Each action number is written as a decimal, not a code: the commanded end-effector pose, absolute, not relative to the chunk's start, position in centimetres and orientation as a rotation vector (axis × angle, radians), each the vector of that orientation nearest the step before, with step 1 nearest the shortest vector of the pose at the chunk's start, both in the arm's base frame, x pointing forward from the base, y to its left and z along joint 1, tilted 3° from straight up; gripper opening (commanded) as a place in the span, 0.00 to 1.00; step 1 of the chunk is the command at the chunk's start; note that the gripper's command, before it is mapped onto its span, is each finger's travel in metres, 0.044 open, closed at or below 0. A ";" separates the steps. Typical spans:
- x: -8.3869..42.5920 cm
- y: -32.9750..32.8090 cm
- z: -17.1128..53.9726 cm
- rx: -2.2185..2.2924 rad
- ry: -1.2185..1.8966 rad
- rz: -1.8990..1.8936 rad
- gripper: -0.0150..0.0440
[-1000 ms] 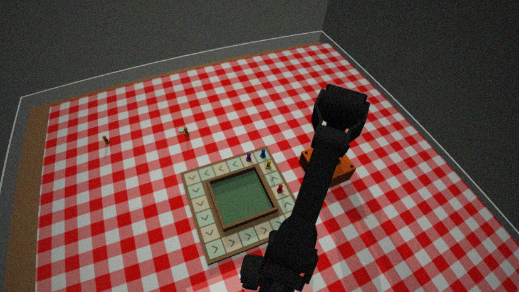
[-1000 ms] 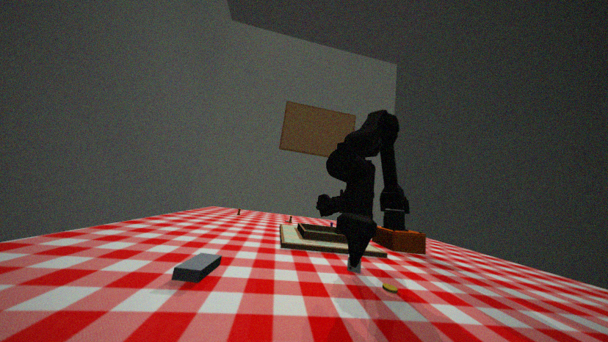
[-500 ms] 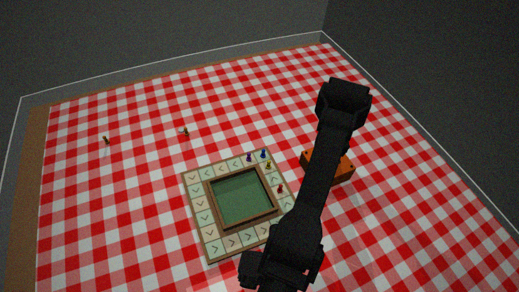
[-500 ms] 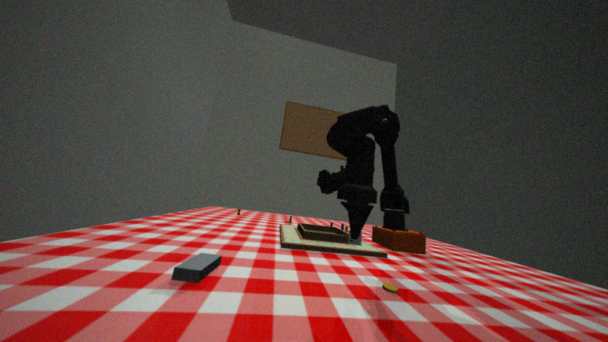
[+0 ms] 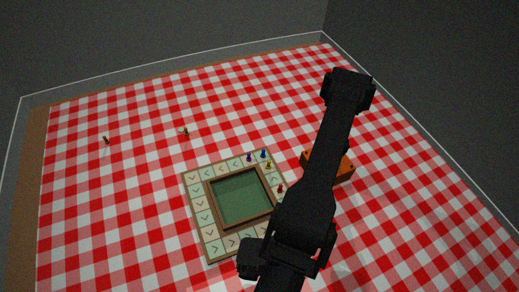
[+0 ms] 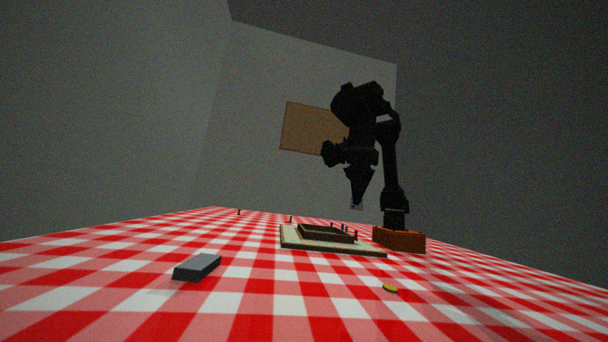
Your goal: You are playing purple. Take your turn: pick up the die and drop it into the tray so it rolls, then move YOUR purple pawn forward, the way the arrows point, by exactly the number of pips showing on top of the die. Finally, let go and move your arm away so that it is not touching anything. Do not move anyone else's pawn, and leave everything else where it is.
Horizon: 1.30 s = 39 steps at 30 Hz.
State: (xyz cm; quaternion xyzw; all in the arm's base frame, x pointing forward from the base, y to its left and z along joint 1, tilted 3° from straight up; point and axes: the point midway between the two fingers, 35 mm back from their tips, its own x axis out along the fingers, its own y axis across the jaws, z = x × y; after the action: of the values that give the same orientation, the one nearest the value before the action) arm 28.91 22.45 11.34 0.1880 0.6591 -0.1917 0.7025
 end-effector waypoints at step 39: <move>27.3 -1.1 8.1 0.044 1.510 -0.095 0.25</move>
State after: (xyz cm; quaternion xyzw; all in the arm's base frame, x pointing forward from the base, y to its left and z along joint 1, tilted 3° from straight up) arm 28.10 0.15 8.30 0.0303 0.6864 -0.0560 0.7244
